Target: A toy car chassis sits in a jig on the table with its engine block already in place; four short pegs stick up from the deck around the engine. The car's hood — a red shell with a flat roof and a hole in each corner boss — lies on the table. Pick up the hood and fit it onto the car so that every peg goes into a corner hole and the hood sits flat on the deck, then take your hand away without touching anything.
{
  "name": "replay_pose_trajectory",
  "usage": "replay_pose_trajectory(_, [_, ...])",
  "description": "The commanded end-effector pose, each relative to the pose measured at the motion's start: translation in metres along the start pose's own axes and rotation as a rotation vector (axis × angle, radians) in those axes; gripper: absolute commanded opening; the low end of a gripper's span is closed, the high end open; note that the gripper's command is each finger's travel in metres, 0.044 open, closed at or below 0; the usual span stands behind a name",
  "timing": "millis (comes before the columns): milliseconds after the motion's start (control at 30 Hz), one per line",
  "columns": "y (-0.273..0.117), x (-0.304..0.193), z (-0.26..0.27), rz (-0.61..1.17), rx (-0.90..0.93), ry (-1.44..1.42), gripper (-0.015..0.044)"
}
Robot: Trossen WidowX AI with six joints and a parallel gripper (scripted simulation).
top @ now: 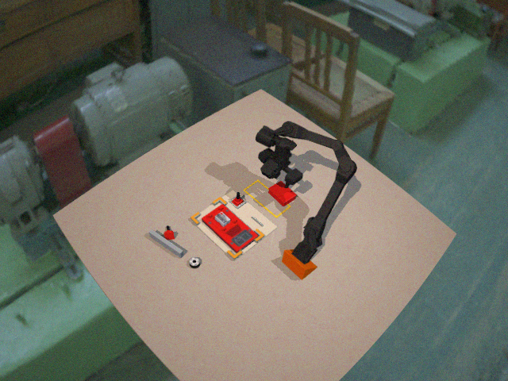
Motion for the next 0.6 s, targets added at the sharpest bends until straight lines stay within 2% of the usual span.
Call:
replay_pose_trajectory(0, [0.0095, -0.0142, 0.0116, 0.006, -0.022, 0.937, 0.044])
replay_pose_trajectory(367, [0.0184, -0.0201, 0.0181, 0.004, -0.023, 1.608, 0.044])
replay_pose_trajectory(567, [0.0186, -0.0202, 0.0182, 0.004, -0.023, 1.624, 0.044])
Point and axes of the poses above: the point midway between the two fingers, 35 mm back from their tips, its own y axis out along the fingers, its own z axis across the jaws, x = y × z, the point moved 10 cm from there along -y, back along the fingers, and after that the axes turned 13 degrees about -y, right-handed, at the moved point
